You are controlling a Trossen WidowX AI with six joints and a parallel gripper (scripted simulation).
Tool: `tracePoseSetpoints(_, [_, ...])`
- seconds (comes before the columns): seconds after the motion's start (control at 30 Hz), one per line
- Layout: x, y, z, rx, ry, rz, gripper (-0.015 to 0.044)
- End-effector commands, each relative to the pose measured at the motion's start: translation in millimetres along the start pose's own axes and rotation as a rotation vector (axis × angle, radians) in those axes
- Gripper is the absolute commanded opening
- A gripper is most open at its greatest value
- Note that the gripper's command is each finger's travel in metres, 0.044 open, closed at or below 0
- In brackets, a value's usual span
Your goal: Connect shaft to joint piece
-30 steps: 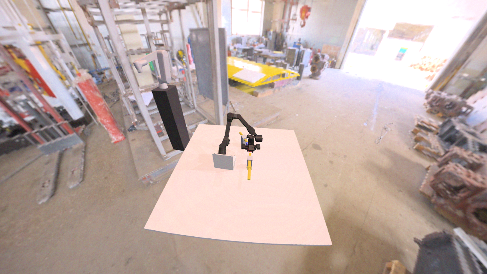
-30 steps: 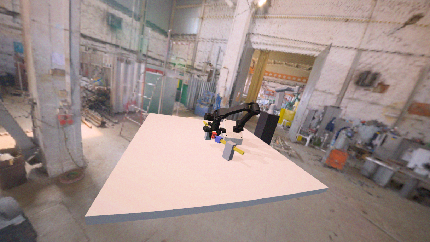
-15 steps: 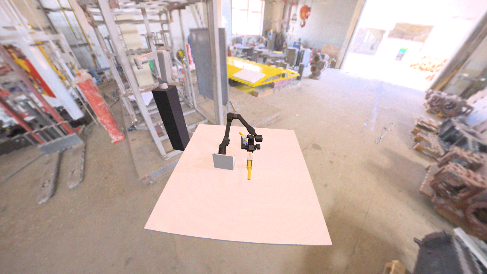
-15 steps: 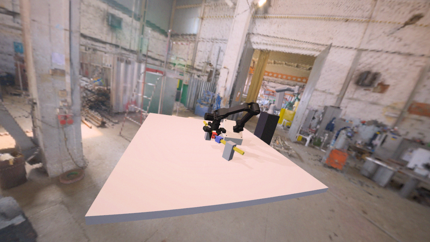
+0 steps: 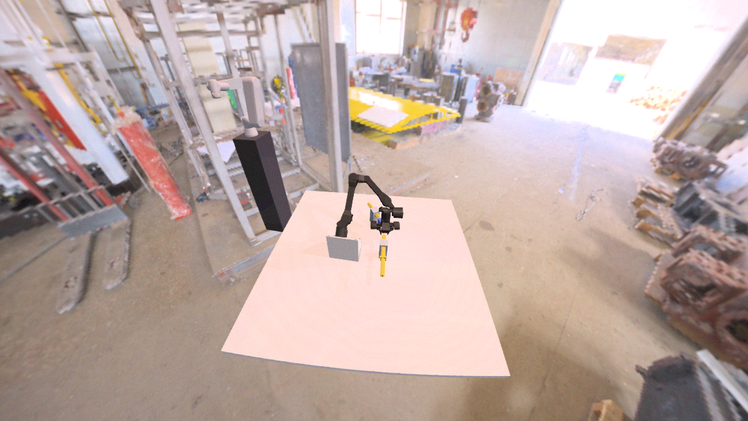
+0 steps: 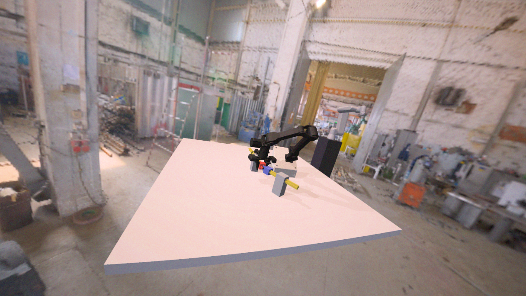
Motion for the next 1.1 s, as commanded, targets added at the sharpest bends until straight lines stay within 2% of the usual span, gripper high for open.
tracePoseSetpoints(0.0, [0.0, 0.2, 0.0, 0.000, 0.004, 0.001, 0.0182])
tracePoseSetpoints(0.53, [0.0, 0.2, 0.0, 0.000, 0.004, 0.001, 0.0182])
tracePoseSetpoints(0.6, [0.0, 0.0, 0.0, 0.000, 0.000, 0.000, 0.0147])
tracePoseSetpoints(0.77, [0.0, 0.0, 0.0, 0.000, 0.000, 0.000, 0.0147])
tracePoseSetpoints(0.93, [0.0, 0.0, 0.0, 0.000, 0.000, 0.000, 0.0016])
tracePoseSetpoints(1.07, [0.0, 0.0, 0.0, 0.000, 0.000, 0.000, 0.0000])
Point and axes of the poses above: the point midway between the two fingers, 35 mm back from their tips, its own y axis out along the fingers, its own z axis across the jaws, x = y × z, the point moved 8 cm from there along -y, back along the fingers, and after that the axes turned 14 degrees about y, right-handed, at the moved point
